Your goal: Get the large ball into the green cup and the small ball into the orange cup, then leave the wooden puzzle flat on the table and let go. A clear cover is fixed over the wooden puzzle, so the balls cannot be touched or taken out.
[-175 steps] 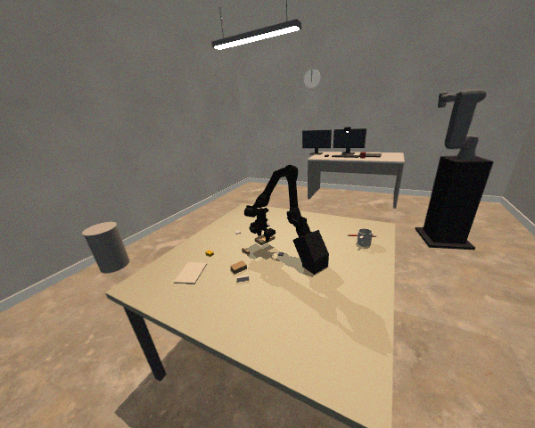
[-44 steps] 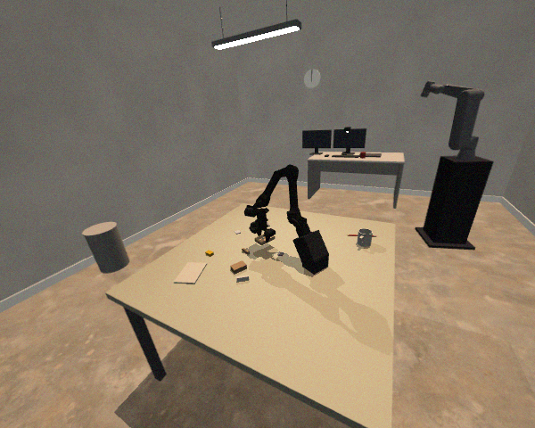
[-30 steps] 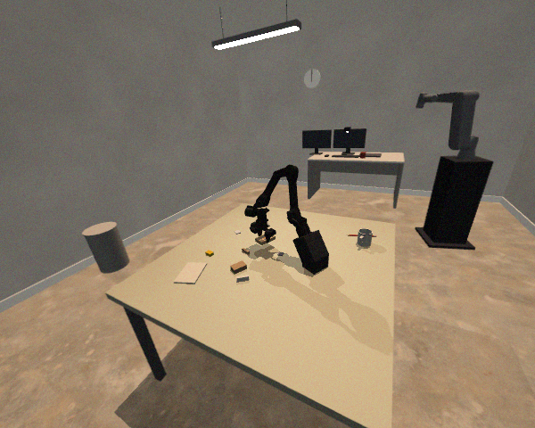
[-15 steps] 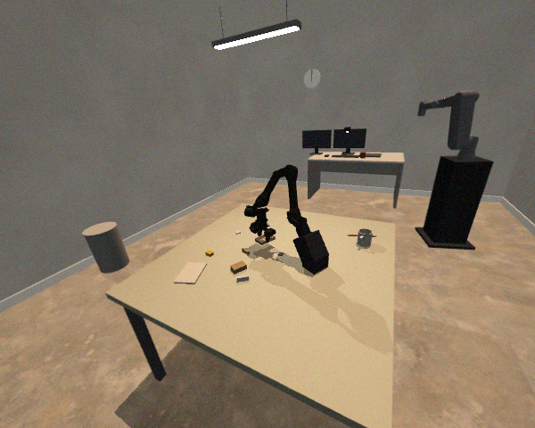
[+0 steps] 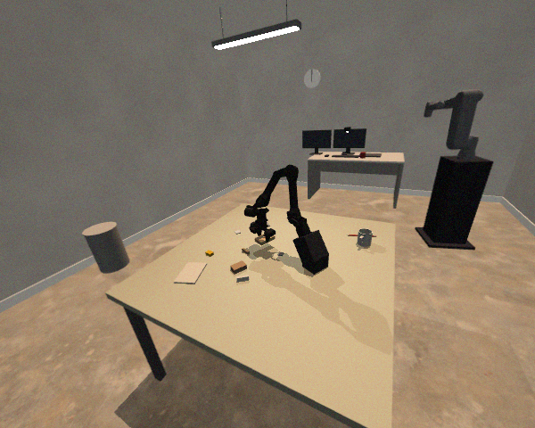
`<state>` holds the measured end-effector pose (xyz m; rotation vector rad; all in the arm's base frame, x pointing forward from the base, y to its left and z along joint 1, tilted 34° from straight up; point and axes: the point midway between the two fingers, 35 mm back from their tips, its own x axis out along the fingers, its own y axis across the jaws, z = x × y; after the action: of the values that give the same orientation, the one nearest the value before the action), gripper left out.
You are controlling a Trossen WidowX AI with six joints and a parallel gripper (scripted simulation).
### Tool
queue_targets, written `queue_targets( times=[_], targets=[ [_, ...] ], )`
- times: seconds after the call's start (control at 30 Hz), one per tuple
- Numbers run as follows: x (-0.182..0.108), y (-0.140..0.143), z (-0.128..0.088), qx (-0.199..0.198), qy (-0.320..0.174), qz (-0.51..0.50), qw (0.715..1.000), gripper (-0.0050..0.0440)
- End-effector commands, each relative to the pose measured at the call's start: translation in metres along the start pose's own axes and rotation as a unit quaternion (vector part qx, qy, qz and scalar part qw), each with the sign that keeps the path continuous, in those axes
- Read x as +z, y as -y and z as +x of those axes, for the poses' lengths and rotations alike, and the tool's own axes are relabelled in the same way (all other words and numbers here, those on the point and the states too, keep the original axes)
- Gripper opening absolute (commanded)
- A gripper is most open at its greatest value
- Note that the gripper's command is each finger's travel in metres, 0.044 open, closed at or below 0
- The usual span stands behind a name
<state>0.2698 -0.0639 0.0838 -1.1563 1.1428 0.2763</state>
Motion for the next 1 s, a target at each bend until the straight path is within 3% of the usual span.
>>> queue_targets(
  times=[0.0, 0.77, 0.97],
  targets=[
    [-0.0005, -0.0012, 0.0005, 0.001, -0.003, 0.0, 1.0, 0.0],
    [-0.0013, -0.0002, 0.0002, 0.018, 0.013, 0.0, 1.0, 0.0],
    [-0.001, -0.001, 0.0003, 0.004, 0.006, 0.0, 1.0, 0.0]
  ],
)
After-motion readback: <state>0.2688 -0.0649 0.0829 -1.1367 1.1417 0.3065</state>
